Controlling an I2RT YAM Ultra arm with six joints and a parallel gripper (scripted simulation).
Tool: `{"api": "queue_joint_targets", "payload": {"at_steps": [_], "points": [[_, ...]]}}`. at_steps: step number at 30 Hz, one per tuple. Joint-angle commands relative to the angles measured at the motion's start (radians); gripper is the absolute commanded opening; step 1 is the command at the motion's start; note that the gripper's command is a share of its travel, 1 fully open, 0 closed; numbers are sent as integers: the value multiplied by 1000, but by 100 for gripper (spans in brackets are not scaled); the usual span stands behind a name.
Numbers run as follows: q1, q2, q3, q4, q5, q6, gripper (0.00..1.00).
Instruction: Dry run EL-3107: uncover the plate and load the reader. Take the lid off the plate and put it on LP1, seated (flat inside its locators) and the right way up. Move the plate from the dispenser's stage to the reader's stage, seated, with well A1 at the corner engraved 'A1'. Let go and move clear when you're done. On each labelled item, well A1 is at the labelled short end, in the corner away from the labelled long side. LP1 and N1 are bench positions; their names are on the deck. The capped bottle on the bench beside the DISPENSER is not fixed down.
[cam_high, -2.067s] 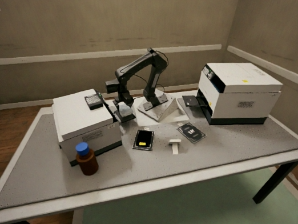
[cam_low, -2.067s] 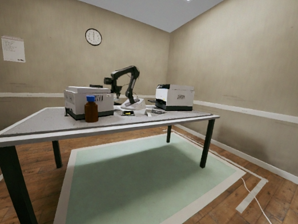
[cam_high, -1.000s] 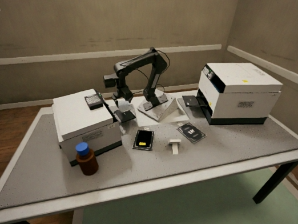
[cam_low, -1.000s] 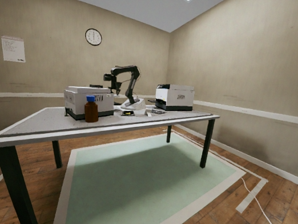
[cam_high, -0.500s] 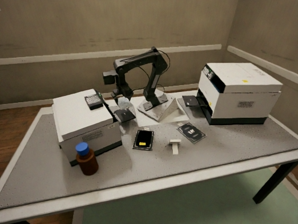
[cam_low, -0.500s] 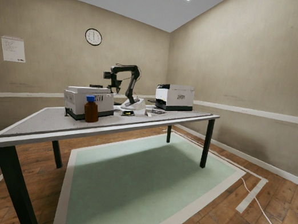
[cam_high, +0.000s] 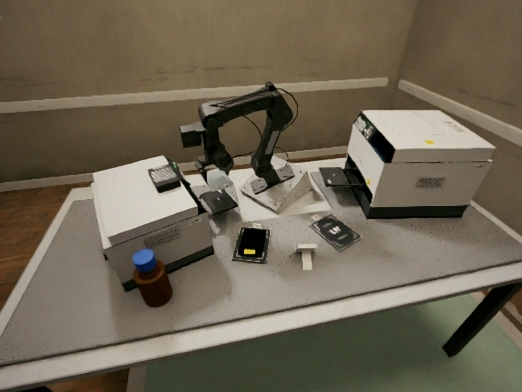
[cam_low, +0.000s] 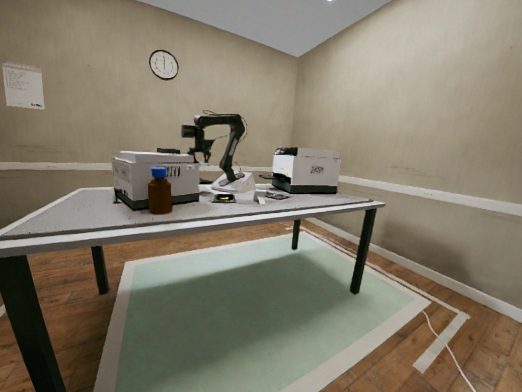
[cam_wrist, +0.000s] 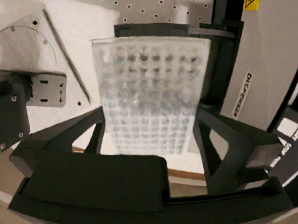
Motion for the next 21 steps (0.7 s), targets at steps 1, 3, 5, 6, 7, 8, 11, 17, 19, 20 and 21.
{"api": "queue_joint_targets", "payload": {"at_steps": [1, 3, 5, 6, 7, 8, 11, 17, 19, 20, 21], "points": [[25, 31, 40, -18, -30, 25, 86], [59, 34, 46, 3, -24, 57, 86], [84, 41, 52, 8, -25, 78, 86], [91, 46, 56, -5, -32, 82, 86], [106, 39, 59, 7, -30, 96, 86], [125, 29, 61, 18, -9, 114, 86], [160, 61, 73, 9, -29, 142, 86], [223, 72, 86, 20, -2, 199, 86], [244, 79, 93, 20, -23, 215, 86], [263, 80, 96, 32, 1, 234, 86], [282, 80, 99, 35, 7, 251, 86]]}}
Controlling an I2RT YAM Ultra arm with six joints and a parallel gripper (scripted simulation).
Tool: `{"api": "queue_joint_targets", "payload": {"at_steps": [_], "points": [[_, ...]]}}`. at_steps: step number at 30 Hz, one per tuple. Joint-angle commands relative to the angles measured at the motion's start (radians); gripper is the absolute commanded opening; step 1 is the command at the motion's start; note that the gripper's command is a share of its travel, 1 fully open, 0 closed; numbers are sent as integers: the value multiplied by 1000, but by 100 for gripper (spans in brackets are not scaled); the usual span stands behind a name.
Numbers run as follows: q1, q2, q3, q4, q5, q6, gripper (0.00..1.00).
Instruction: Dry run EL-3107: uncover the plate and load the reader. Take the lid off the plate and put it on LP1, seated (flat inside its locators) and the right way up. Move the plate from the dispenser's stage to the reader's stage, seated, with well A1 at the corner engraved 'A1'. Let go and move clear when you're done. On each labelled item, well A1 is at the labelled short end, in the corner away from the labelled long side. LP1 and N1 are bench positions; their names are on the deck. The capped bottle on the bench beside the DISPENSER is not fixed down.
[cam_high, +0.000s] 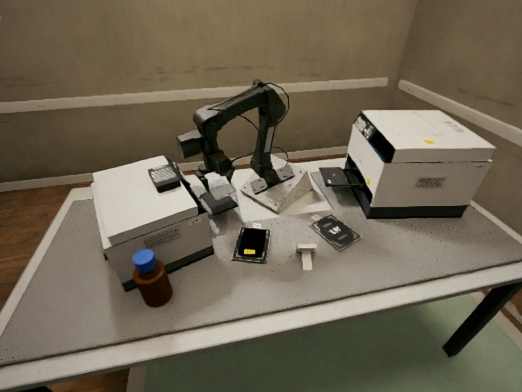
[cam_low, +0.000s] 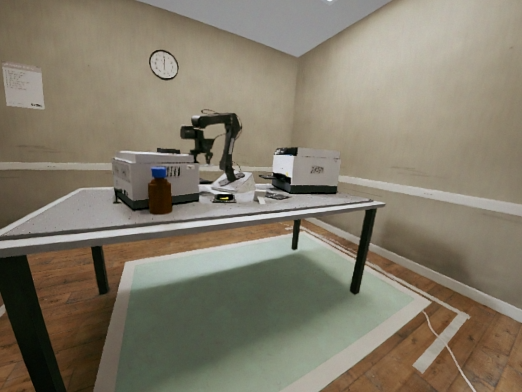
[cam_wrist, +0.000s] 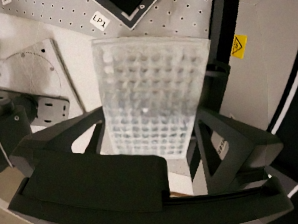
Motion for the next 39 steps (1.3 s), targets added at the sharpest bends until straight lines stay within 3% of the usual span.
{"api": "queue_joint_targets", "payload": {"at_steps": [1, 26, 27, 31, 39], "points": [[46, 18, 53, -3, 5, 73, 86], [345, 112, 105, 12, 59, 411, 86], [360, 79, 105, 23, 65, 439, 86], [424, 125, 96, 38, 91, 538, 86], [537, 143, 59, 60, 139, 728, 86]]}}
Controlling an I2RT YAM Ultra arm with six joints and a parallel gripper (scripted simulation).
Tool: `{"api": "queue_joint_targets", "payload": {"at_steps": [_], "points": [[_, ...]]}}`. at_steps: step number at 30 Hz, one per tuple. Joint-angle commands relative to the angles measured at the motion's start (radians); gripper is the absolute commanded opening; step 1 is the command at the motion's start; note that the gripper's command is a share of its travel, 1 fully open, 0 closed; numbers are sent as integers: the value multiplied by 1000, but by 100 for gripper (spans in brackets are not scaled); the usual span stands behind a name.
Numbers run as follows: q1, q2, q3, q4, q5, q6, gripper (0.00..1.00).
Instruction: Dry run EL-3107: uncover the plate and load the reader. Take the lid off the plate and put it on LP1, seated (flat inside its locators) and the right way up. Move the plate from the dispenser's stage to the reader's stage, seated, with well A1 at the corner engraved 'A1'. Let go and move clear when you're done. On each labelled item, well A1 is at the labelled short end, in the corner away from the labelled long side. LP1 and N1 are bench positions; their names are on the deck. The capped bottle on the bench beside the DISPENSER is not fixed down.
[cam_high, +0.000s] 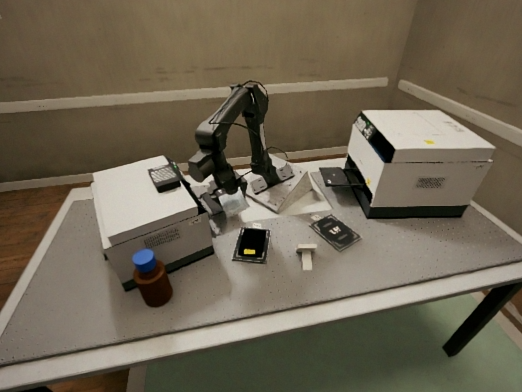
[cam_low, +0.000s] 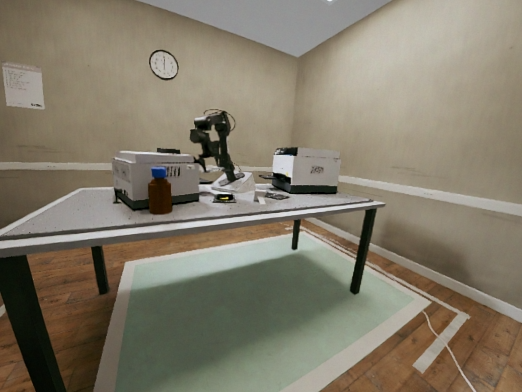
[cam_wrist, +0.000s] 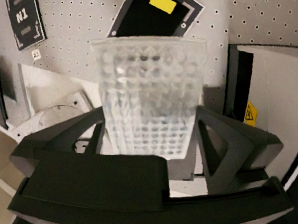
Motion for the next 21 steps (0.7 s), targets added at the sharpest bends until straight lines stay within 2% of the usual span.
{"api": "queue_joint_targets", "payload": {"at_steps": [1, 4, 19, 21], "points": [[29, 1, 17, 15, 23, 117, 86], [41, 12, 14, 14, 29, 138, 86], [221, 108, 42, 58, 96, 473, 86], [221, 108, 42, 58, 96, 473, 86]]}}
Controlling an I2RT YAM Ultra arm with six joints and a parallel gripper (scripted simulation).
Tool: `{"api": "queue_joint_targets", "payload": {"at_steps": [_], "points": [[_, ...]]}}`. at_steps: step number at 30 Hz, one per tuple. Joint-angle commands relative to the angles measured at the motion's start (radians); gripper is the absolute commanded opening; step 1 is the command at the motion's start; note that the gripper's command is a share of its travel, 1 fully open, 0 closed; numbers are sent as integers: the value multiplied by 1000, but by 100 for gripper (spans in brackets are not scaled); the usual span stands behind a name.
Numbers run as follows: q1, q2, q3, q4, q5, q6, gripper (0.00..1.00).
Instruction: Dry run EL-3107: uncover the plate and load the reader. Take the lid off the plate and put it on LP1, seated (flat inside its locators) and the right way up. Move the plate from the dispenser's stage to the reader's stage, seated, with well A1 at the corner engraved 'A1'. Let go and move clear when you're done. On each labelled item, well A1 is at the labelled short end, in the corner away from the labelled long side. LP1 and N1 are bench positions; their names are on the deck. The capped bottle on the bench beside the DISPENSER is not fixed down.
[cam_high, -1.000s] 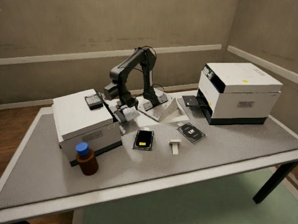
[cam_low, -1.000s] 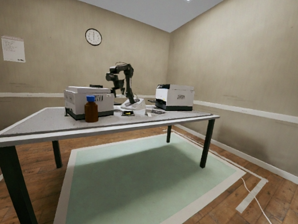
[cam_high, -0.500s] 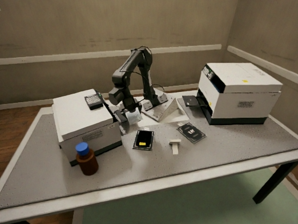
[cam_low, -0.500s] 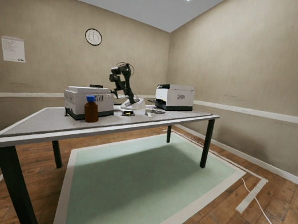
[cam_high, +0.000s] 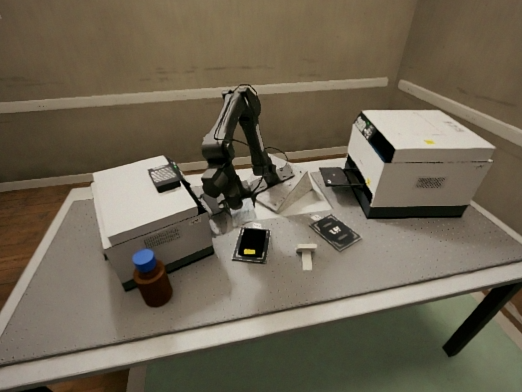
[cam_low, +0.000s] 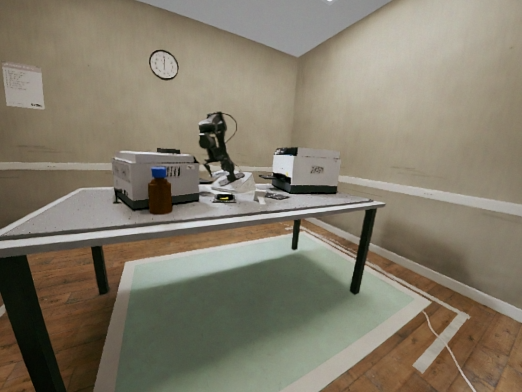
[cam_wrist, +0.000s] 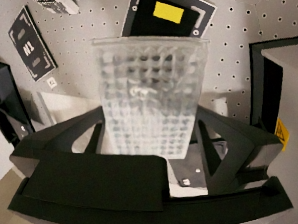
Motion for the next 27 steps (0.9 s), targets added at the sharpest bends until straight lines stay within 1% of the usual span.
{"api": "queue_joint_targets", "payload": {"at_steps": [1, 15, 17, 18, 20, 24, 27], "points": [[28, 4, 45, 16, 21, 92, 86], [169, 111, 79, 43, 73, 378, 86], [169, 111, 79, 43, 73, 378, 86], [181, 119, 83, 27, 82, 403, 86], [200, 131, 87, 45, 88, 442, 86], [236, 152, 89, 62, 100, 477, 86], [264, 170, 95, 69, 111, 536, 86]]}}
